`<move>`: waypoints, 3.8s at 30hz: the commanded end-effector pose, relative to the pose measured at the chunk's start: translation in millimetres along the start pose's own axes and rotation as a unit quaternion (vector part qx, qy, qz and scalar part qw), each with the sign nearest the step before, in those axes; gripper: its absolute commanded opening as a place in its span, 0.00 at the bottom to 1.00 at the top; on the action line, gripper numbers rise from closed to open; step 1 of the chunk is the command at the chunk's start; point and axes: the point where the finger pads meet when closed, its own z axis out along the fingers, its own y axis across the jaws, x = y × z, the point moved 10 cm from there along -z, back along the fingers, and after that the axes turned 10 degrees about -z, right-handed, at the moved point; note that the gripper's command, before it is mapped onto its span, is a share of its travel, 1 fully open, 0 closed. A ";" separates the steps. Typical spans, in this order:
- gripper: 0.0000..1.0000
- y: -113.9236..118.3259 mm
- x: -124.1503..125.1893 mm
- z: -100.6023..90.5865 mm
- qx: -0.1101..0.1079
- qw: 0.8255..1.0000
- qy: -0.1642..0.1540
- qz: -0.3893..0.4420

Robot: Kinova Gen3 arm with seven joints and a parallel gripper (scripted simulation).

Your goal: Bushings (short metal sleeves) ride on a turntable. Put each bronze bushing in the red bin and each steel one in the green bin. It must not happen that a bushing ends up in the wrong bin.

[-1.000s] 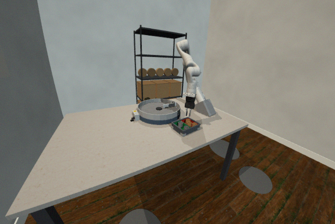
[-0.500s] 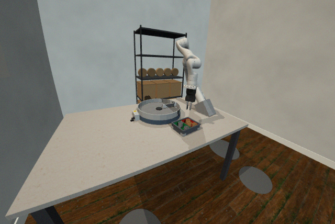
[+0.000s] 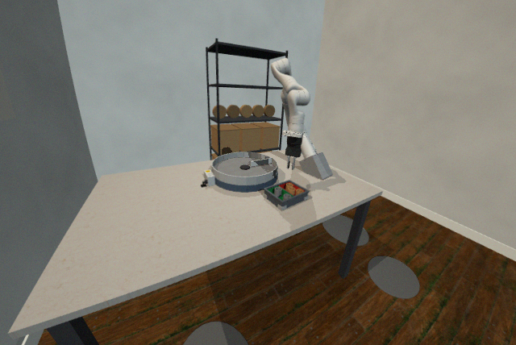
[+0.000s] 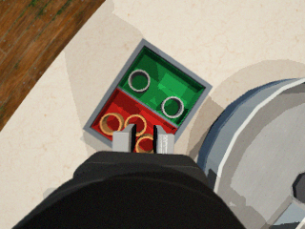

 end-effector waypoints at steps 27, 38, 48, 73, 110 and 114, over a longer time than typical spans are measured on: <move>0.47 -0.2 0.3 -0.9 0.000 1.000 0.001 0.000; 0.47 -0.2 0.3 -0.9 0.000 1.000 0.001 0.000; 0.47 -0.2 0.3 -0.9 0.000 1.000 0.001 0.000; 0.45 54.4 -87.4 4.2 0.001 1.000 0.001 -0.001; 0.45 168.8 -271.5 14.9 0.002 1.000 0.000 -0.003; 0.45 190.6 -306.6 17.0 0.002 1.000 0.000 -0.003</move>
